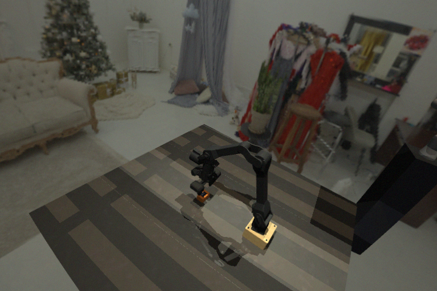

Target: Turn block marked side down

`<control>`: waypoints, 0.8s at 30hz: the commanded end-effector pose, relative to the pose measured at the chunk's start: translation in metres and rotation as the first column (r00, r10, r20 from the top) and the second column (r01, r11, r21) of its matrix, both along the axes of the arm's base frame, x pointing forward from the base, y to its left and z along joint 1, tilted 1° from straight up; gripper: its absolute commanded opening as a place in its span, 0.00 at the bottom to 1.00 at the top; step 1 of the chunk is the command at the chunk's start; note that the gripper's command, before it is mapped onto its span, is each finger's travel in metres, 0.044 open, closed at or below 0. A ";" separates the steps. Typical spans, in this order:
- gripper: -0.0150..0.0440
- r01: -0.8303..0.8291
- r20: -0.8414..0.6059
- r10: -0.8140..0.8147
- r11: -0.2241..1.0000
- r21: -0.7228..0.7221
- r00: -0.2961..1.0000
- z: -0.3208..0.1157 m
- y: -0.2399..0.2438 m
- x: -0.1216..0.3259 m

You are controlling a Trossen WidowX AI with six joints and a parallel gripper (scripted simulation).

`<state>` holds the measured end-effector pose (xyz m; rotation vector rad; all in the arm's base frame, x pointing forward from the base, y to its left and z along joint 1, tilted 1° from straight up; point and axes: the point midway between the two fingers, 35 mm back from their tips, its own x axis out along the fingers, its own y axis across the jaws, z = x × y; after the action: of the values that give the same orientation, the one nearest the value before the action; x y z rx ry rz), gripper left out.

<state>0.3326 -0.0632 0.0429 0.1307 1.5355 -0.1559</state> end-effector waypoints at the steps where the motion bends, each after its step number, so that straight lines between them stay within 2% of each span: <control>1: 1.00 0.003 0.002 -0.003 1.000 0.000 1.000 -0.011 0.000 0.001; 24: 1.00 0.003 0.002 -0.003 1.000 0.000 1.000 -0.049 -0.002 0.002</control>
<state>0.3361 -0.0652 0.0012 0.1327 1.5248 -0.1595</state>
